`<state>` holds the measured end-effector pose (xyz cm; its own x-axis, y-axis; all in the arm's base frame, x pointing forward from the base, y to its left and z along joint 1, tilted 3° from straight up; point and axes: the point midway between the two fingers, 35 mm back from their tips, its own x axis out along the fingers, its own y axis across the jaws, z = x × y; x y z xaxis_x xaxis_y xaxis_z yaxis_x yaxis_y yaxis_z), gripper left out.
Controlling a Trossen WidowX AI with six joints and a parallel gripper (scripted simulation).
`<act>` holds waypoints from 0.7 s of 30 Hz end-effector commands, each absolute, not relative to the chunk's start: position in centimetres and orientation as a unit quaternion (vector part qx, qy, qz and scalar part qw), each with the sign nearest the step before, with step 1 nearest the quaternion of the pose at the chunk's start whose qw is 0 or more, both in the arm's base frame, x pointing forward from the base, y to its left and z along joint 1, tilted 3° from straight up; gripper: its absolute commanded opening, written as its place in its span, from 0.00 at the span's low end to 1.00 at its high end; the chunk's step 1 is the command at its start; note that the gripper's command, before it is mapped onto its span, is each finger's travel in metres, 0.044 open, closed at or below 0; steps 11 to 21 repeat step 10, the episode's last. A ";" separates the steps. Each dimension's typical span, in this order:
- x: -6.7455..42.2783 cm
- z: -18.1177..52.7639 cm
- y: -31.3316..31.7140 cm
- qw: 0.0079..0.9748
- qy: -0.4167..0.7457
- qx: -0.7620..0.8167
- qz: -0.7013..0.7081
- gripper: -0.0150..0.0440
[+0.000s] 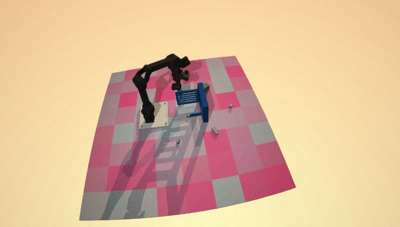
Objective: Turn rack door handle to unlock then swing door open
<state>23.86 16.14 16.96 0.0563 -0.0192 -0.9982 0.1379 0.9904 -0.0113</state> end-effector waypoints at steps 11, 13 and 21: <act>23.9 18.7 16.3 0.728 0.681 0.047 -0.054 0.73; 23.9 18.7 16.3 0.728 0.681 0.047 -0.054 0.73; 23.9 18.7 16.3 0.728 0.681 0.047 -0.054 0.73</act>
